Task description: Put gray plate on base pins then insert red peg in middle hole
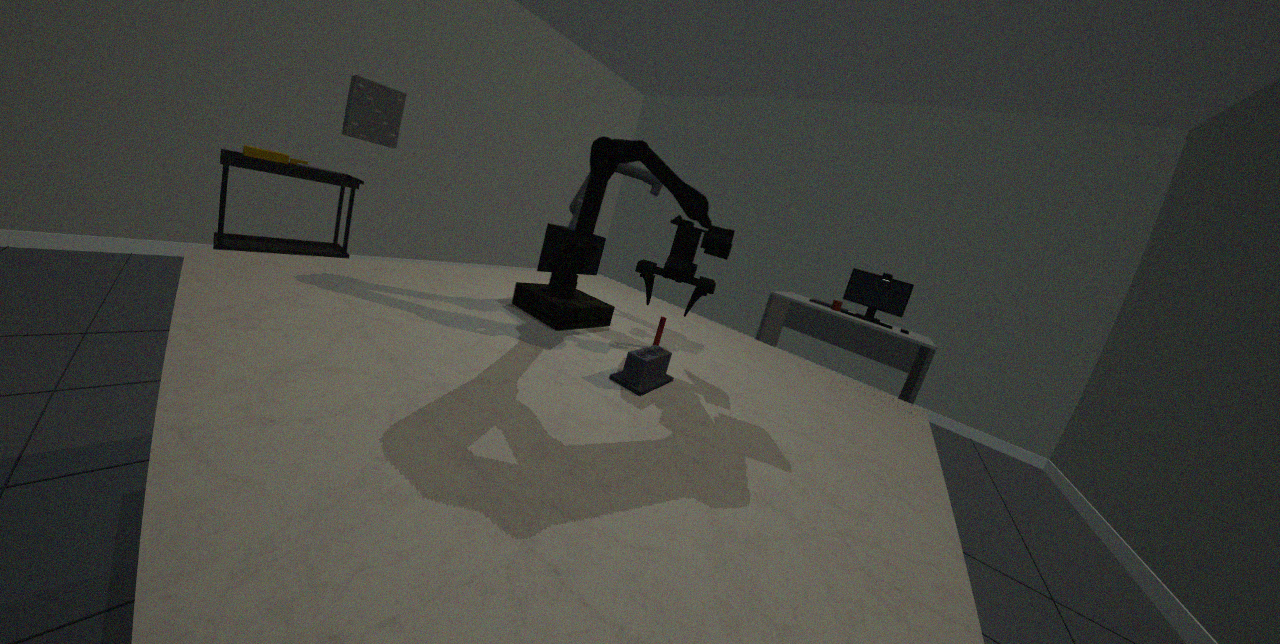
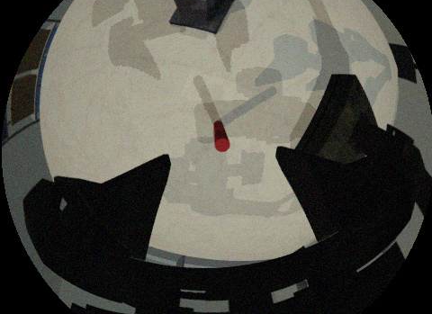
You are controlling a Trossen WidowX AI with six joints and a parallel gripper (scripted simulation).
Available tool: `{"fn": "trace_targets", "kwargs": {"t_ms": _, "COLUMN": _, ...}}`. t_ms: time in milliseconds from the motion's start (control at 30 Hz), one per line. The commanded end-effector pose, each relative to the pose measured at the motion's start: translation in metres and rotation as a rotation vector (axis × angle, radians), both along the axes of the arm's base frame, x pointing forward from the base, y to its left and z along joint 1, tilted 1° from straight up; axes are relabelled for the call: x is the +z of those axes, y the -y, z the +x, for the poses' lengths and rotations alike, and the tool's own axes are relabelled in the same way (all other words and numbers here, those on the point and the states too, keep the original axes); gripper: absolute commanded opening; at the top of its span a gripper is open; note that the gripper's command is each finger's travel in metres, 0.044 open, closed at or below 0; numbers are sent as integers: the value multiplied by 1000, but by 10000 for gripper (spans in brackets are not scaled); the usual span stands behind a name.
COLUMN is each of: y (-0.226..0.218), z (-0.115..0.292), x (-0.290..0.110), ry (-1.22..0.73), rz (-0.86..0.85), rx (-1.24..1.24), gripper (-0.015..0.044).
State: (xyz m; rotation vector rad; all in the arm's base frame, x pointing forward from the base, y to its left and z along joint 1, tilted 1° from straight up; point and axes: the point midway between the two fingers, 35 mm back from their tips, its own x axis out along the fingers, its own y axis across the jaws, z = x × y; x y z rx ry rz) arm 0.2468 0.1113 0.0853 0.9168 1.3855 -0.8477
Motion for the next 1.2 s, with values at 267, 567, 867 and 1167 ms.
{"fn": "trace_targets", "kwargs": {"t_ms": 267, "y": 0, "z": 1, "x": -18, "ry": 1, "rz": -4, "rx": -2, "gripper": 440}}
{"fn": "trace_targets", "kwargs": {"t_ms": 567, "y": 0, "z": 2, "x": -33, "ry": 1, "rz": -4, "rx": -2, "gripper": 440}}
{"fn": "trace_targets", "kwargs": {"t_ms": 867, "y": -1, "z": 2, "x": -47, "ry": 1, "rz": -4, "rx": -2, "gripper": 440}}
{"fn": "trace_targets", "kwargs": {"t_ms": 1167, "y": -1, "z": 1, "x": -58, "ry": 1, "rz": -4, "rx": -2, "gripper": 414}}
